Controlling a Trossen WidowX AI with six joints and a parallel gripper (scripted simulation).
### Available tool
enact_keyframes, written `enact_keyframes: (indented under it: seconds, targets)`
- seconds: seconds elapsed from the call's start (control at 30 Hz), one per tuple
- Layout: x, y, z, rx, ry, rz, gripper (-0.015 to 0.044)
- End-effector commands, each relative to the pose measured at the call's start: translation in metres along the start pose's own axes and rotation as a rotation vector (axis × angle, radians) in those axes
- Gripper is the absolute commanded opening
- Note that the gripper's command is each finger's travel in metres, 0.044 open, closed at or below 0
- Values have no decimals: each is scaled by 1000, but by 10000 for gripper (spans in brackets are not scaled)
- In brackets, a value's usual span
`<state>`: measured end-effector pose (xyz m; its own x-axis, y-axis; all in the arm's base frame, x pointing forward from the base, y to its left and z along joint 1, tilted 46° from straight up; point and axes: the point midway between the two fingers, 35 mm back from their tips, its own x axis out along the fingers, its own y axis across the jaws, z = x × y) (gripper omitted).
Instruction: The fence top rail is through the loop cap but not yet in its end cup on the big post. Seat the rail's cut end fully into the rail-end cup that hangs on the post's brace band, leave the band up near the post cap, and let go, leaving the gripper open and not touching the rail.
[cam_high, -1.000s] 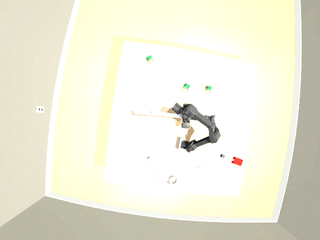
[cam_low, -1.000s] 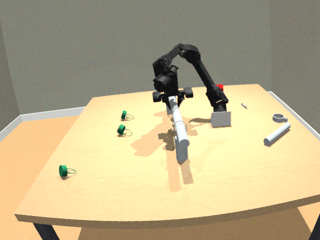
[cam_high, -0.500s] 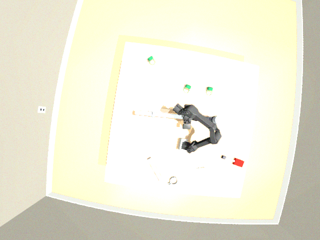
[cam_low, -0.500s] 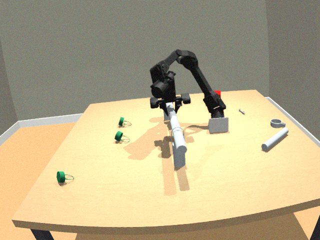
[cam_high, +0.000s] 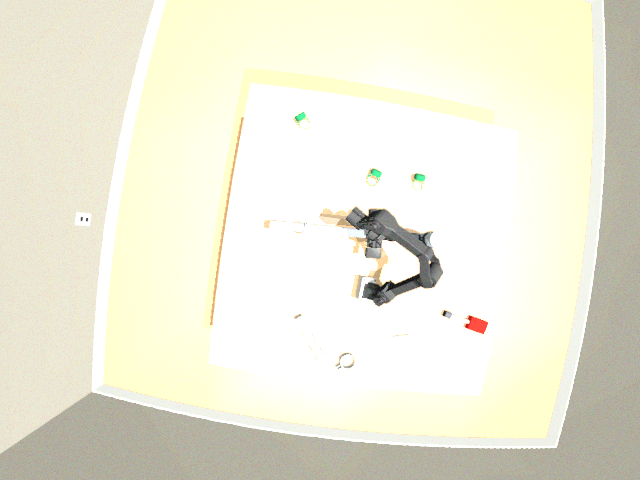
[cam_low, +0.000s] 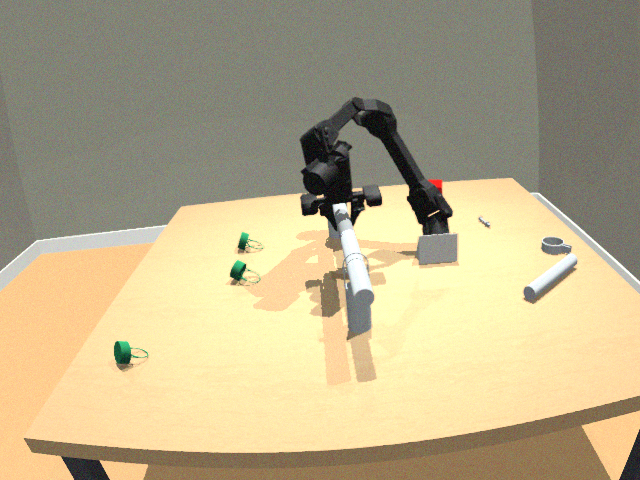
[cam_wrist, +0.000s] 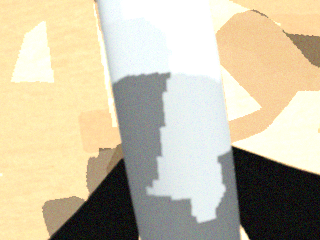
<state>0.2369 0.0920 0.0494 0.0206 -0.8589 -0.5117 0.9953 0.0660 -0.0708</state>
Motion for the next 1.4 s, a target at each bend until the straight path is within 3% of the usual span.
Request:
enact_keyframes:
  seconds: [0.0,1.37]
  targets:
    - [0,1,3,0,-2,4,0]
    - [4,2,20,0,-4,4,0]
